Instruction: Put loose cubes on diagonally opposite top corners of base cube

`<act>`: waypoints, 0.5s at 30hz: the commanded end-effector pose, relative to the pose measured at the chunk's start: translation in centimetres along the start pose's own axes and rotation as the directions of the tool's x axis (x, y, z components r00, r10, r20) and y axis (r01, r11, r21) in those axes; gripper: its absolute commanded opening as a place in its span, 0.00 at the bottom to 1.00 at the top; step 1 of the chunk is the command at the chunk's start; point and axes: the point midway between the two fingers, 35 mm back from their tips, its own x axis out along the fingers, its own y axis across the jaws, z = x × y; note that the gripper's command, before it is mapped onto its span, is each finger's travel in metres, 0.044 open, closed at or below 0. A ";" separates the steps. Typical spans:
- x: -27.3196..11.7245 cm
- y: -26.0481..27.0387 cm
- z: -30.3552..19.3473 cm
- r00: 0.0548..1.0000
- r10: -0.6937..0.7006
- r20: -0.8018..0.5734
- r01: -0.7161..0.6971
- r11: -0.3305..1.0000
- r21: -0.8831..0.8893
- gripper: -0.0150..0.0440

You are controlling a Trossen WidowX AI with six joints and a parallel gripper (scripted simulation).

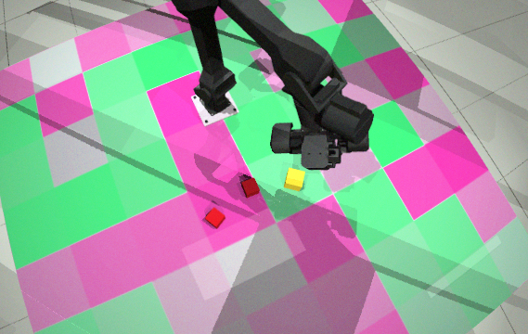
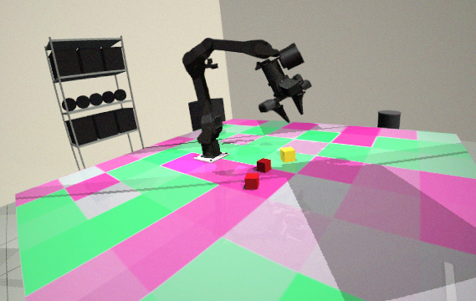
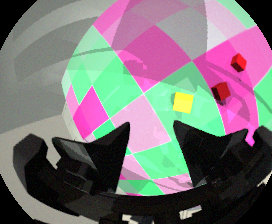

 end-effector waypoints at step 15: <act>-2.2 -11.4 11.1 0.962 -0.272 -0.018 0.264 0.916 0.303 0.70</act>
